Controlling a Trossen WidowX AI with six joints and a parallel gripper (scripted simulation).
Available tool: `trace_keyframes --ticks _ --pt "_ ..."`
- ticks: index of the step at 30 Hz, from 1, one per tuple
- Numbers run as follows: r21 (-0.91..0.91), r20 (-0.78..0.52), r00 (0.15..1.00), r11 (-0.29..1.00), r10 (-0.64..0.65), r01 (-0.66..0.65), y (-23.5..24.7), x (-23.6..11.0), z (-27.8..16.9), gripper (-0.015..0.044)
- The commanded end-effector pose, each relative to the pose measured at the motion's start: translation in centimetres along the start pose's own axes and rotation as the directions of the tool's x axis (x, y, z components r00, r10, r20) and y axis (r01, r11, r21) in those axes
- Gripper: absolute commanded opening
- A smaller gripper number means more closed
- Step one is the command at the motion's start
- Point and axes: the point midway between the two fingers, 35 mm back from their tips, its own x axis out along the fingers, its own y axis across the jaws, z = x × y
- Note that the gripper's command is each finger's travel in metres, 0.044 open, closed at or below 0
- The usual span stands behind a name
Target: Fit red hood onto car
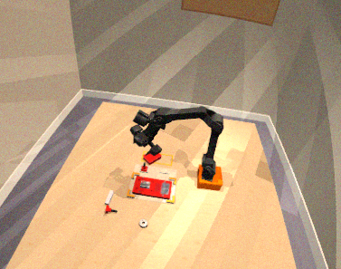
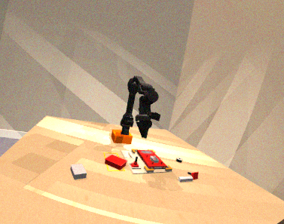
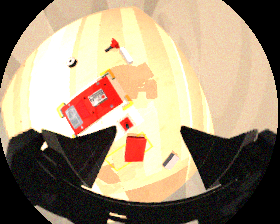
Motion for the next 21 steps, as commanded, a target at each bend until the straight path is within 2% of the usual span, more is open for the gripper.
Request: trace_keyframes --ticks 1,10,21 --pt "0.054 -0.101 0.991 0.995 0.087 -0.082 0.1 2.4 -4.2 0.0440" --pt "0.203 -0.238 0.924 0.945 0.300 -0.255 1.3 6.1 -12.8 0.0440" --pt "0.206 -0.240 0.922 0.944 0.304 -0.258 1.1 6.4 -13.0 0.0440"
